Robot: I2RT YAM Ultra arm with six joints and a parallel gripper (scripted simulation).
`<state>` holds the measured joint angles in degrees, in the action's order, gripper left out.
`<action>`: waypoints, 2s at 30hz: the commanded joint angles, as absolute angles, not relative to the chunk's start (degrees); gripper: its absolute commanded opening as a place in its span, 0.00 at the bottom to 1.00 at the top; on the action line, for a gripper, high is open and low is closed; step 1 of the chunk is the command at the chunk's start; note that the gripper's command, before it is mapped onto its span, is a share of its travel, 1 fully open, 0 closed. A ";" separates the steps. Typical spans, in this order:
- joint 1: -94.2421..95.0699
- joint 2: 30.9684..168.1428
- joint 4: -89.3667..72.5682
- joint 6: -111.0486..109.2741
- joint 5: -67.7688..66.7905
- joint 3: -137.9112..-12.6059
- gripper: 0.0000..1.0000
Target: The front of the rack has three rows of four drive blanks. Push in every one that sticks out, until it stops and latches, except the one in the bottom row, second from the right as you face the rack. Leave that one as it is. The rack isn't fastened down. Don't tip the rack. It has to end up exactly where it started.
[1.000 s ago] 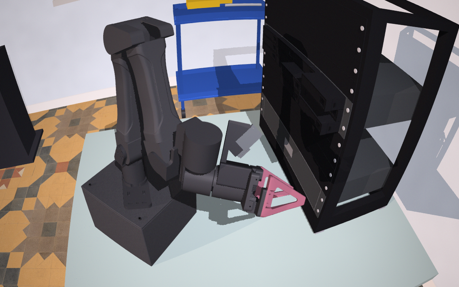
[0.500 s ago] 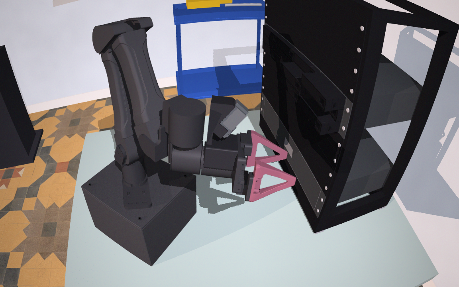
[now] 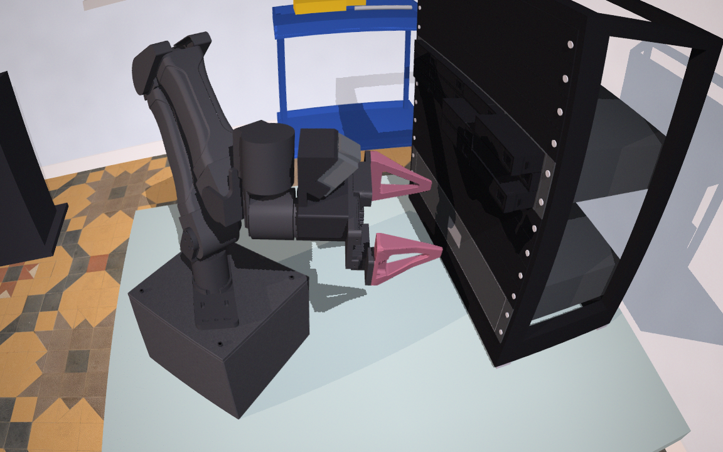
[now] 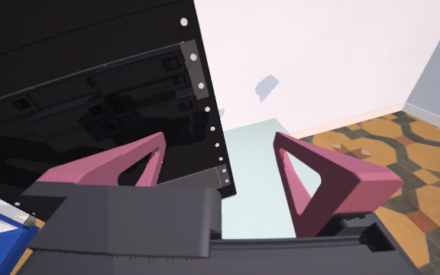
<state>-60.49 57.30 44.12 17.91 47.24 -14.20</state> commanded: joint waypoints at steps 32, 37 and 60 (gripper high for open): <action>-62.84 19.42 19.44 84.19 58.44 -7.43 1.00; -63.24 14.96 16.58 90.88 59.73 -7.50 1.00; -63.54 5.49 9.29 103.95 61.43 -7.97 1.00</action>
<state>-62.74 7.49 10.33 102.83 61.28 -6.59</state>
